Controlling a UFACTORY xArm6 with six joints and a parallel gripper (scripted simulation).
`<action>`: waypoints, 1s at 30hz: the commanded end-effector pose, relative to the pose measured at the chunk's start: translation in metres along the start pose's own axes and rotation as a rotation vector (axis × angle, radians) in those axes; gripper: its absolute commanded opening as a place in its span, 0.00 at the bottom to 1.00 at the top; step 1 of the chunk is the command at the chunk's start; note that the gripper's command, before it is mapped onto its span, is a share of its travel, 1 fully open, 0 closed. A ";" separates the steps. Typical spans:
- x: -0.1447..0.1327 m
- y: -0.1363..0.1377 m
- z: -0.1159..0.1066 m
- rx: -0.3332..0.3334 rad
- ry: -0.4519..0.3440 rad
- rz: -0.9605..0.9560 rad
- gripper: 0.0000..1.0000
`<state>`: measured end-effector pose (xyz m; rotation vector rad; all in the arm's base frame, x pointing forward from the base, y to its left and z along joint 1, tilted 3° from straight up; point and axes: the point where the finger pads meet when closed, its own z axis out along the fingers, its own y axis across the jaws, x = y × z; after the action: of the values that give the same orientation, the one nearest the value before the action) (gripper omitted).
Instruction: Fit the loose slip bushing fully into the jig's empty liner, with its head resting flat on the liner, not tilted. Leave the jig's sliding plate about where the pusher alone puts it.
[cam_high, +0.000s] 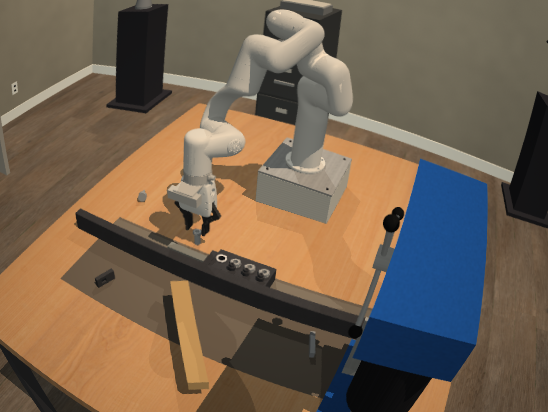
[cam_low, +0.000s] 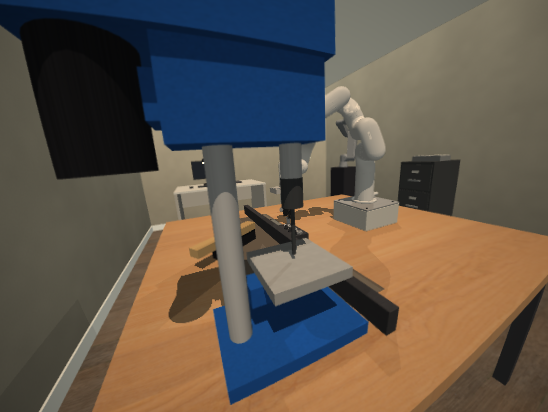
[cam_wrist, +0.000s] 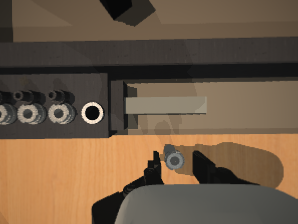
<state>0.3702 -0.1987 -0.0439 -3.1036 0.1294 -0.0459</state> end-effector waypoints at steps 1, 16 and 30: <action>0.001 0.001 0.002 -0.001 0.003 0.000 0.50; 0.001 0.001 0.010 -0.001 0.003 0.000 0.50; 0.001 0.001 0.011 -0.001 0.003 0.000 0.50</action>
<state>0.3705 -0.1982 -0.0562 -3.1034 0.1294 -0.0455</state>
